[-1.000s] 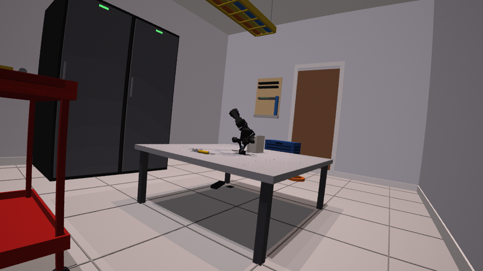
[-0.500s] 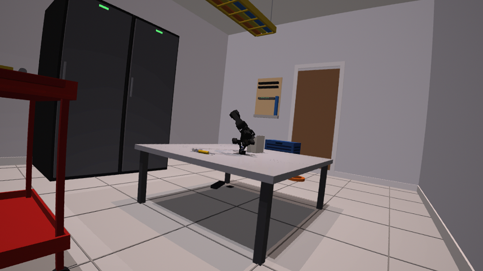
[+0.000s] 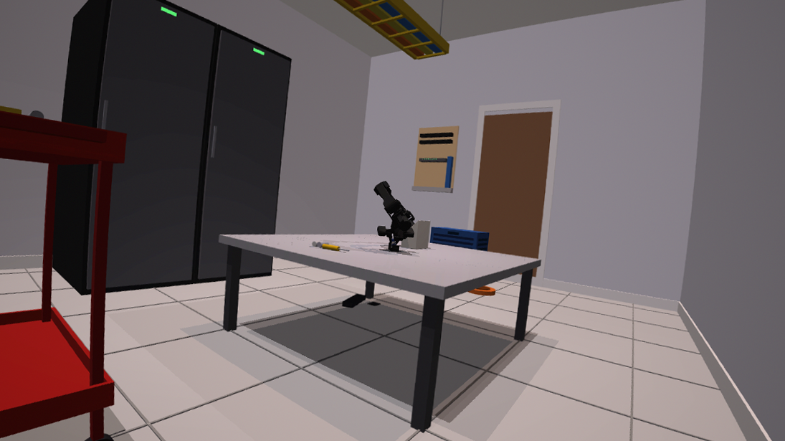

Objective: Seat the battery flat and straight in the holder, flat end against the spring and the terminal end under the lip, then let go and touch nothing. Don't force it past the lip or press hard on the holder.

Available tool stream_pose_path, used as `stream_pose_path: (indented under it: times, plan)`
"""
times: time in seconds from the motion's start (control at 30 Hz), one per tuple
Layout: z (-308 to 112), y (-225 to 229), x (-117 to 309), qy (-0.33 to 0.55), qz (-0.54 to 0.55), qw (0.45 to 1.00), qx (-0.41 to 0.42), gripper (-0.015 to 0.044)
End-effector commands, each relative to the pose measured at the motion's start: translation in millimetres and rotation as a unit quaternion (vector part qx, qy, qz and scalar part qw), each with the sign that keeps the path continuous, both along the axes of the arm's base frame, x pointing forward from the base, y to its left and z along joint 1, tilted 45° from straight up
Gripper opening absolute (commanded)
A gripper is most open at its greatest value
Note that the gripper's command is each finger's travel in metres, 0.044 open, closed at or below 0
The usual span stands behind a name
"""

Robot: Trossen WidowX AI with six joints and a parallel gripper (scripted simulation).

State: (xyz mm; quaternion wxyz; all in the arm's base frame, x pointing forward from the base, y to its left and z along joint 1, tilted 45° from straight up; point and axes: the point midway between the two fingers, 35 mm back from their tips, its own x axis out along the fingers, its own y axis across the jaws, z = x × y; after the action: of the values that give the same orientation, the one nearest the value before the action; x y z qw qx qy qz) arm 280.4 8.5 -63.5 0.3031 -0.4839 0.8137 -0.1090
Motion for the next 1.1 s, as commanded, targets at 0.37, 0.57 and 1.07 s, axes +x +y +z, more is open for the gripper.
stream_pose_path:
  times: [0.37, 0.57, 1.07]
  plan:
    - [-8.7, 1.4, 6.4, 0.0, -0.003, 1.0, -0.003, 0.0088]
    - [-10.8, 3.2, 9.0, 0.0, -0.004, 1.0, -0.003, 0.0088]
    - [-15.3, 7.7, 15.2, 0.0, -0.005, 1.0, -0.003, 0.0088]
